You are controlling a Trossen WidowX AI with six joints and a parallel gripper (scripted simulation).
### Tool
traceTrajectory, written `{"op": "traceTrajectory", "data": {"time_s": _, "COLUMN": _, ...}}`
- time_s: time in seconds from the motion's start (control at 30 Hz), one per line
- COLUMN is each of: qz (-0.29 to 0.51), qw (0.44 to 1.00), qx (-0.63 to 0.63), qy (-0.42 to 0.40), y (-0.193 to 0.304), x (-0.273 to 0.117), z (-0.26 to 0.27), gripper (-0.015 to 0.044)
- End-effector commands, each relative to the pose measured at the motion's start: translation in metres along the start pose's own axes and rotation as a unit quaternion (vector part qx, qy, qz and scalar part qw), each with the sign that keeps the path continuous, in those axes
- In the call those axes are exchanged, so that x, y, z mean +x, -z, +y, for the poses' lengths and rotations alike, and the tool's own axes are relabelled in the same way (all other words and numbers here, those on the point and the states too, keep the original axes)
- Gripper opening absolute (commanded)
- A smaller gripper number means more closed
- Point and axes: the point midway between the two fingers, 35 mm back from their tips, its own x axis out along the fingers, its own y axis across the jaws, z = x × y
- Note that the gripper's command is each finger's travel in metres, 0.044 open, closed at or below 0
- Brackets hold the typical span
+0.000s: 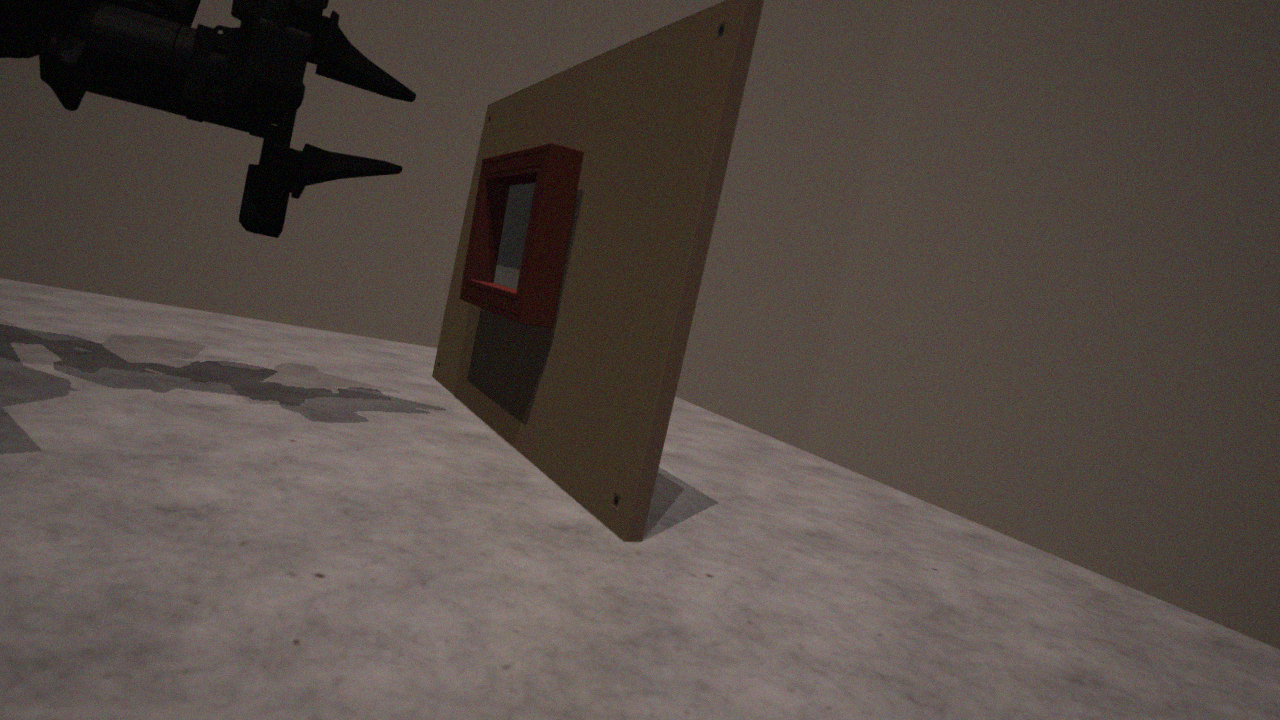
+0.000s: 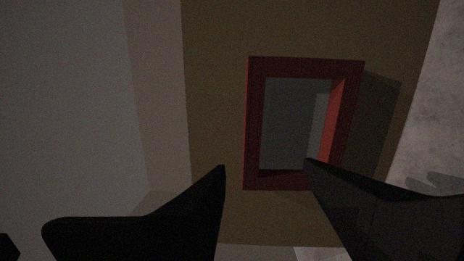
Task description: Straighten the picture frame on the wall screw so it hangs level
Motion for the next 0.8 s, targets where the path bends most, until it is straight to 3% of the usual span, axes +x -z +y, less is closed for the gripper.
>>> {"op": "traceTrajectory", "data": {"time_s": 0.0, "qz": 0.001, "qw": 1.000, "qx": -0.002, "qy": -0.001, "y": 0.004, "x": -0.001, "z": 0.001, "gripper": 0.0260}}
{"op": "traceTrajectory", "data": {"time_s": 0.33, "qz": -0.008, "qw": 0.999, "qx": -0.051, "qy": -0.007, "y": 0.026, "x": -0.048, "z": 0.015, "gripper": 0.0260}}
{"op": "traceTrajectory", "data": {"time_s": 0.77, "qz": -0.024, "qw": 0.994, "qx": -0.102, "qy": -0.013, "y": 0.011, "x": -0.099, "z": 0.032, "gripper": 0.0260}}
